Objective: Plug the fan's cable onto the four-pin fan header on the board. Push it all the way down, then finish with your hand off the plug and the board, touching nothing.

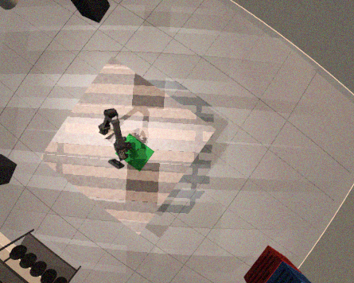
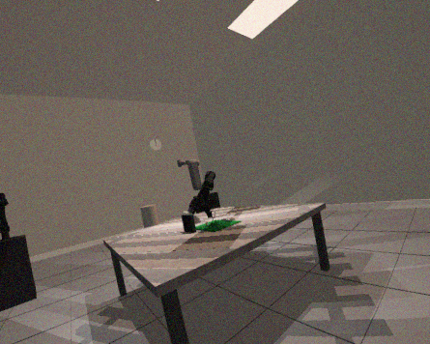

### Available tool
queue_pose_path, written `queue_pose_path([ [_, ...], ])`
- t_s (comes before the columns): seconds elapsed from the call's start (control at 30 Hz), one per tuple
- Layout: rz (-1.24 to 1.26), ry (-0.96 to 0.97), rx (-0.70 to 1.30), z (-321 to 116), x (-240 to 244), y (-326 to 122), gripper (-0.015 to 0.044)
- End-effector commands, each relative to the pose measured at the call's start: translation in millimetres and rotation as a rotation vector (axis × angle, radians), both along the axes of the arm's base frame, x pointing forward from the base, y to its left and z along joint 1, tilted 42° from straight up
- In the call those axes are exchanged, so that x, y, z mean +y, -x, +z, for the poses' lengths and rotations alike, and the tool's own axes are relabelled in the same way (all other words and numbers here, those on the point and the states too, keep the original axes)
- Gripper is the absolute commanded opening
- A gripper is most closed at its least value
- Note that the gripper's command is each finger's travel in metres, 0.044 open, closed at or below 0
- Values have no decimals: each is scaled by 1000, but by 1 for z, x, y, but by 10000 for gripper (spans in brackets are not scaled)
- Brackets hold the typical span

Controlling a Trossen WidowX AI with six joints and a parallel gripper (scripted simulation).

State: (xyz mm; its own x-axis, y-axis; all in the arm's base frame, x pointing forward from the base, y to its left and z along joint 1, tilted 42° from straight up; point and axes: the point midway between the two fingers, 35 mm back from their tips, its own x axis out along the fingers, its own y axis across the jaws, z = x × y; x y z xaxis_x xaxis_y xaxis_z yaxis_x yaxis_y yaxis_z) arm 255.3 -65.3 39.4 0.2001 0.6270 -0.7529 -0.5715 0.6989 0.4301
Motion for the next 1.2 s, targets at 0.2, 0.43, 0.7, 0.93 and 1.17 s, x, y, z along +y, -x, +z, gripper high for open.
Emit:
queue_pose_path([
  [0.2, -286, -75, 241, -7, -5, 7, 0],
  [0.43, -470, -124, 393, -11, -8, 10, 0],
  [0.7, -679, -181, 568, -15, -11, 14, 0],
  [0.93, -770, -205, 645, -17, -12, 16, 0],
  [1.17, -779, -207, 652, -16, -12, 21, 0],
])
